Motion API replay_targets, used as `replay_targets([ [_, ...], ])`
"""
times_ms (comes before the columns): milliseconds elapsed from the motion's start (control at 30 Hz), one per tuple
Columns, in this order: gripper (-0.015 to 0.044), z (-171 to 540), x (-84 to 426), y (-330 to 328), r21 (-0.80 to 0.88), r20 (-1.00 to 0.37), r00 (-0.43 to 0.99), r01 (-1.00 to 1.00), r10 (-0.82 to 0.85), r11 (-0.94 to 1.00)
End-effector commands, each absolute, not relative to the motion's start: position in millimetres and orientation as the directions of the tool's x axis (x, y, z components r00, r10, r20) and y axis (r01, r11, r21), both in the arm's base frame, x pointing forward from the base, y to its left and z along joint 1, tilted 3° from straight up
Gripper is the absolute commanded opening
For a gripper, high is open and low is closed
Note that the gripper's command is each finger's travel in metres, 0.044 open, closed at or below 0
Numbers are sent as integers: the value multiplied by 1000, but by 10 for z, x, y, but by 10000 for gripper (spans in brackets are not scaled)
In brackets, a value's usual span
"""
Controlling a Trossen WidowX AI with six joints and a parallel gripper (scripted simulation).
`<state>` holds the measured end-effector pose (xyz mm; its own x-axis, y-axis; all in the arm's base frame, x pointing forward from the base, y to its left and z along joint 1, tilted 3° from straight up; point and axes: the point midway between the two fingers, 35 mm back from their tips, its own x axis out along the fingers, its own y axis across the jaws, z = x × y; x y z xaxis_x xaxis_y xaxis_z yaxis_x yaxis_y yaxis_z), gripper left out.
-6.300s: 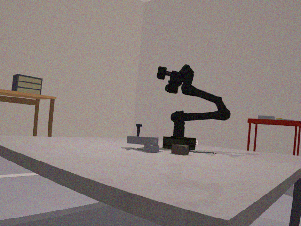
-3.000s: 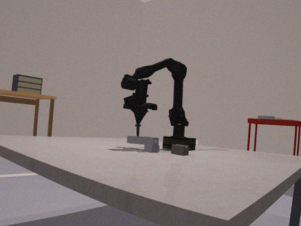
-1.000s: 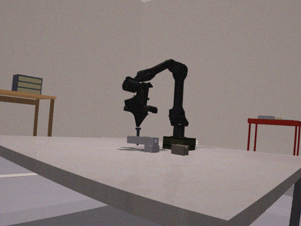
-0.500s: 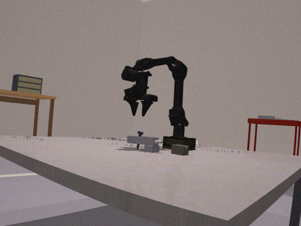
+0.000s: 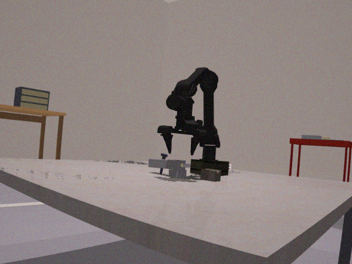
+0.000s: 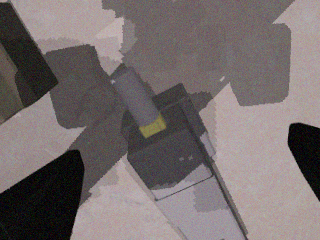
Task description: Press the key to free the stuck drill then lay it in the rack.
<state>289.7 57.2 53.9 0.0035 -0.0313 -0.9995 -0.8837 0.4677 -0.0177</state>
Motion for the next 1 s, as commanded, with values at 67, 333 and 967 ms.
replay_targets([
  [67, 440, 299, 2789, 956, 10, -1000, -13, -992, -28, 125],
  [333, 440, 299, 2789, 956, 10, -1000, -13, -992, -28, 125],
  [967, 440, 117, 2790, 905, 10, -1000, -13, -992, -29, 125],
])
